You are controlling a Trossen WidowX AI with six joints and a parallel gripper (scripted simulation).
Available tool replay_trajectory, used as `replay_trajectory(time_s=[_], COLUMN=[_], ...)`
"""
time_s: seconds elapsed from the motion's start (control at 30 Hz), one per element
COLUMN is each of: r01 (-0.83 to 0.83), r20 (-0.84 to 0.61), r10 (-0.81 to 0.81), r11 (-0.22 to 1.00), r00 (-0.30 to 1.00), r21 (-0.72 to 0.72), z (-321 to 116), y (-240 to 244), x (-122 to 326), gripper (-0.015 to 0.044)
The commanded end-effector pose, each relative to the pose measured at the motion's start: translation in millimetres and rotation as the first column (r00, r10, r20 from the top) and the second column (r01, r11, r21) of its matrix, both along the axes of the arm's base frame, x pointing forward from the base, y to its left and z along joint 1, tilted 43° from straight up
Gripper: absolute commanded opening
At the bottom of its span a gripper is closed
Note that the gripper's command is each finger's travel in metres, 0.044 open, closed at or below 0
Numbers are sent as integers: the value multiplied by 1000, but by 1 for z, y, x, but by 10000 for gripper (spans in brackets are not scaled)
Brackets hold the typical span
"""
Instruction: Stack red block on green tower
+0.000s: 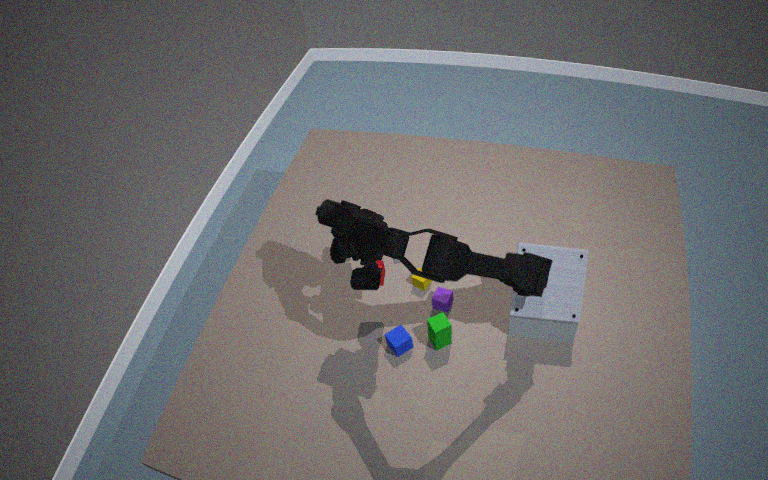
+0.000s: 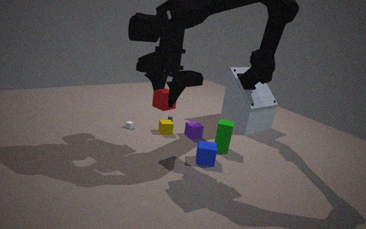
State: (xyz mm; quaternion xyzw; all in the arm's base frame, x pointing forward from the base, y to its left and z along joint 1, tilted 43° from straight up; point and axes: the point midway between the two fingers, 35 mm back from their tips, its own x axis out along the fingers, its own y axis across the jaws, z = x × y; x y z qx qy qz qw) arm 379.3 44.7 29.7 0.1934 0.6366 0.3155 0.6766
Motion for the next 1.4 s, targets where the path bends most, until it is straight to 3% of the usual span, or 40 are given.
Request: replay_trajectory(time_s=[0.0,0.63,1.37], r01=[4,5,5], r20=[-2,-8,-14], r10=[-4,-5,-5], r11=[1000,1000,1000], r00=[1000,1000,1000], r21=[-4,-2,2], z=[9,40,43], y=[5,34,52], x=[-13,-88,-171], gripper=[0,0,0])
